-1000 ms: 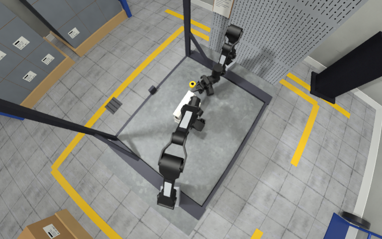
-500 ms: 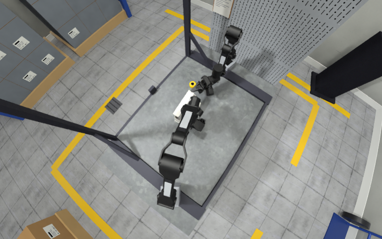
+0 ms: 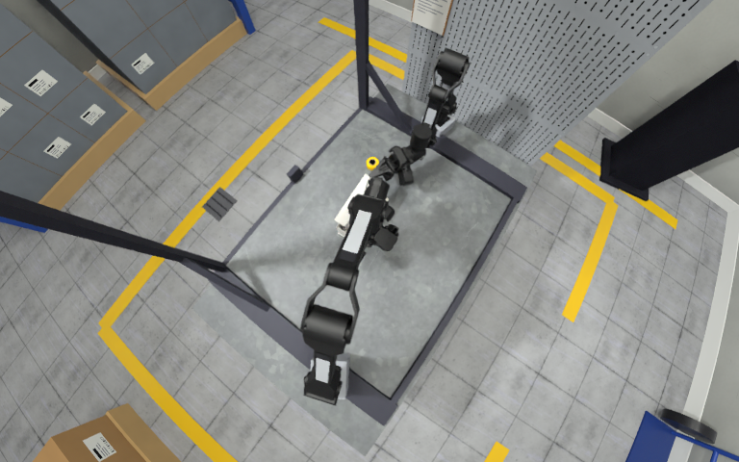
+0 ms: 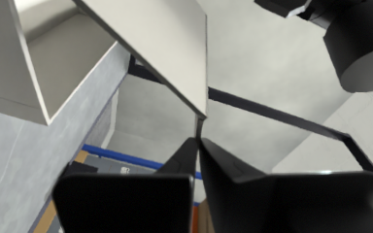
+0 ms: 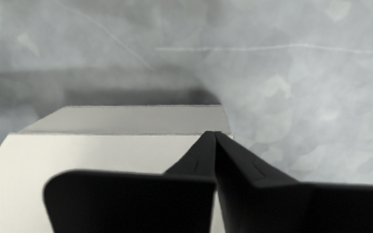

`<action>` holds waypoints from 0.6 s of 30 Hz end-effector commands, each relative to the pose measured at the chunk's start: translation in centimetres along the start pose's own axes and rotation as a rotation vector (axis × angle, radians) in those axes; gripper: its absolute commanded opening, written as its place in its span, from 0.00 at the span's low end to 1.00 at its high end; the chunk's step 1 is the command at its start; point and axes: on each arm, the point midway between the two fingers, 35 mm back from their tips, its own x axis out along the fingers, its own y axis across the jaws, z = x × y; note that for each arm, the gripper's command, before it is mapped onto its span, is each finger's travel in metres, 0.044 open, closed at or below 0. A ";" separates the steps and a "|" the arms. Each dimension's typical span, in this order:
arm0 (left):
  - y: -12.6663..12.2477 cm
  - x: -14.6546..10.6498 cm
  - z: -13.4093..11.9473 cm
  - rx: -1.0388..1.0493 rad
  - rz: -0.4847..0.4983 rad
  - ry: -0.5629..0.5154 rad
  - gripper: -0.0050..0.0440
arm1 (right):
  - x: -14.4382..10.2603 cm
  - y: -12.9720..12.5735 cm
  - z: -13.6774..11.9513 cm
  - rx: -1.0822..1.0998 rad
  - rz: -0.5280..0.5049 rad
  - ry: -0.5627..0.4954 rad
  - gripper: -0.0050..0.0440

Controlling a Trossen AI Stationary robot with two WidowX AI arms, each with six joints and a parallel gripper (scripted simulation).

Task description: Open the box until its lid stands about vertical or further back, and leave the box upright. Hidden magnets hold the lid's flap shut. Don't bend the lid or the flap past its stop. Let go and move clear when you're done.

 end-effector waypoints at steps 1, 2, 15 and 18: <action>-0.5 0.0 -0.1 0.006 -0.012 0.006 0.12 | -1.3 0.4 -0.3 -0.002 0.018 0.009 0.00; -0.5 0.0 -0.1 0.006 -0.012 0.006 0.12 | -1.3 0.4 -0.3 -0.002 0.018 0.009 0.00; -0.5 0.0 -0.1 0.006 -0.012 0.006 0.12 | -1.1 0.2 -0.2 -0.002 0.012 0.007 0.00; -0.5 0.0 -0.1 0.006 -0.012 0.006 0.12 | -1.1 0.2 -0.2 -0.002 0.012 0.007 0.00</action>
